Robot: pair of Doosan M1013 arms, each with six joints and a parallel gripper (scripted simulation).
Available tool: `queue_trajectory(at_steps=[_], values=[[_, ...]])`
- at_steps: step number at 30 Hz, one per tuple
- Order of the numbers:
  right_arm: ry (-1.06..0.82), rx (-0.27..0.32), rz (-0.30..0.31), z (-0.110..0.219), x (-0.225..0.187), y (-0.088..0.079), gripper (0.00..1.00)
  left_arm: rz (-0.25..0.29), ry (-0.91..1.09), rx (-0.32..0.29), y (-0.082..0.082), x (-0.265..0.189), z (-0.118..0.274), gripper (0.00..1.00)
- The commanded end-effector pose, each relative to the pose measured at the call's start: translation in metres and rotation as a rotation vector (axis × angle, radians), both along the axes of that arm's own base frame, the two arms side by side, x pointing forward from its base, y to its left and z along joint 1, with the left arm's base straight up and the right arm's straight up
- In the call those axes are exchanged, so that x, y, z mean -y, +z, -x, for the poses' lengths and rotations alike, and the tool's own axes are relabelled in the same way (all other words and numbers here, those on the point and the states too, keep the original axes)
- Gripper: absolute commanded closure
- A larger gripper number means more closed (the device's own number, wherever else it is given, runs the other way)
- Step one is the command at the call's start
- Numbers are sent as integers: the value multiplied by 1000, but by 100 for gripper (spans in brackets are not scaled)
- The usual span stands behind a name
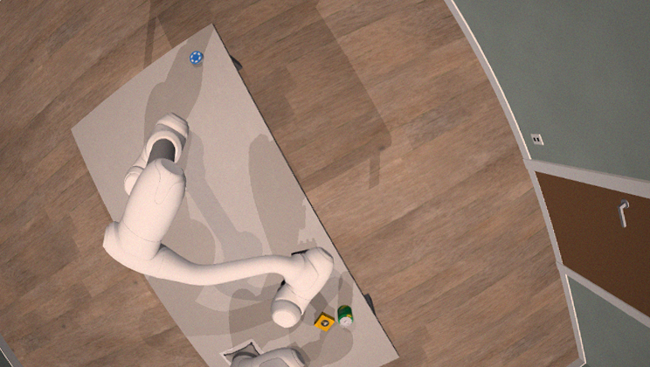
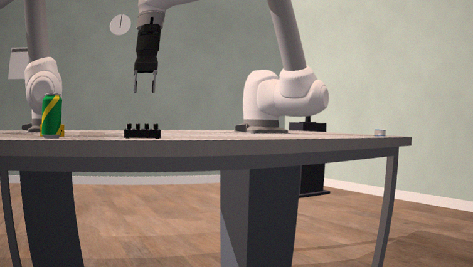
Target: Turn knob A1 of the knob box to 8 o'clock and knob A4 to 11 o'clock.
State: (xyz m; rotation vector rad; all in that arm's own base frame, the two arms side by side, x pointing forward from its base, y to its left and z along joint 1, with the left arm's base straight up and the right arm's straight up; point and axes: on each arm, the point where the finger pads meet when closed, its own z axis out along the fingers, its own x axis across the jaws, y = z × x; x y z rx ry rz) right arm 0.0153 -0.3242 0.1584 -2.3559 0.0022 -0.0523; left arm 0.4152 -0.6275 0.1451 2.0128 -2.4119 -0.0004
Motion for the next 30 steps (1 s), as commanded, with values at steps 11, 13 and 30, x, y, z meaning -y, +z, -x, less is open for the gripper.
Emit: queue_trajectory(at_steps=[11,13,30], values=[[0,0,1,0,0,0,0,1,0,1,1,-4,22,0],[0,0,1,0,0,0,0,1,0,1,1,-4,22,0],[0,0,1,0,0,0,0,1,0,1,1,-5,26,0]])
